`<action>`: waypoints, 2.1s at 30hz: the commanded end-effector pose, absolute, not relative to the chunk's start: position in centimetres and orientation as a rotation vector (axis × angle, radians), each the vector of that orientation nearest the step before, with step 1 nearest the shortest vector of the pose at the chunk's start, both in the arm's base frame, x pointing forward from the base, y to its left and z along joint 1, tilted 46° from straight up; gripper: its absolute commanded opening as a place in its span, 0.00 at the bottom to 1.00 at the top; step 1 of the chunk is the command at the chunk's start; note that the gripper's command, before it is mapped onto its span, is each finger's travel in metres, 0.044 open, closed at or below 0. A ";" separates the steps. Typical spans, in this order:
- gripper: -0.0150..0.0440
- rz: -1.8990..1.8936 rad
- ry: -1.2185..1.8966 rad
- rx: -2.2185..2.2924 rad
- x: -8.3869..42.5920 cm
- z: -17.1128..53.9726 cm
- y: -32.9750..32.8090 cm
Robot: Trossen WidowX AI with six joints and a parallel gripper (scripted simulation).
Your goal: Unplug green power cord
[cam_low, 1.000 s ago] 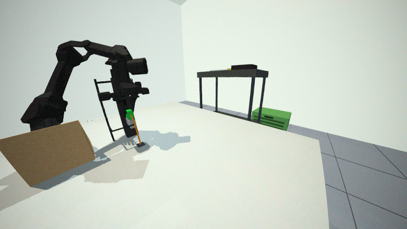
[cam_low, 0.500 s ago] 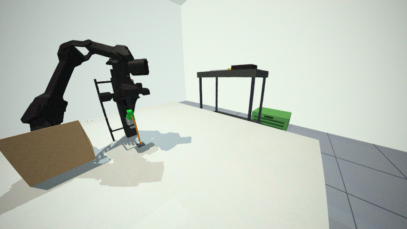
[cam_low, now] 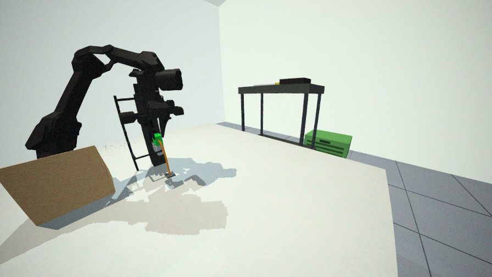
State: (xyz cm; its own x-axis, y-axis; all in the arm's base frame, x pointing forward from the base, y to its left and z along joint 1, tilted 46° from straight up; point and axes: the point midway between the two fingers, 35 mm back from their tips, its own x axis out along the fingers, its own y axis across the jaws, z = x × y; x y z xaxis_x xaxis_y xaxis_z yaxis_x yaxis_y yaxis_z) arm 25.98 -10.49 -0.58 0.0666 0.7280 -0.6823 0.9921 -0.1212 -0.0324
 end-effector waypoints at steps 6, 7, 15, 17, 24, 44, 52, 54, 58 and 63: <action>0.25 -0.811 1.674 1.875 25.5 -2.1 -13.2; 0.25 -0.811 1.674 1.875 25.5 -2.2 -13.3; 0.52 -0.780 1.708 1.876 25.9 -1.4 -11.4; 0.53 -0.780 1.708 1.876 25.9 -1.4 -11.4; 0.53 -0.780 1.708 1.876 25.9 -1.4 -11.4; 0.53 -0.808 1.677 1.880 25.9 0.4 -11.1; 0.53 -0.808 1.677 1.880 25.9 0.8 -10.6; 0.53 -0.808 1.677 1.880 25.9 0.8 -10.5; 0.53 -0.808 1.677 1.880 26.0 0.5 -10.2; 0.53 -0.807 1.677 1.880 26.0 0.0 -9.7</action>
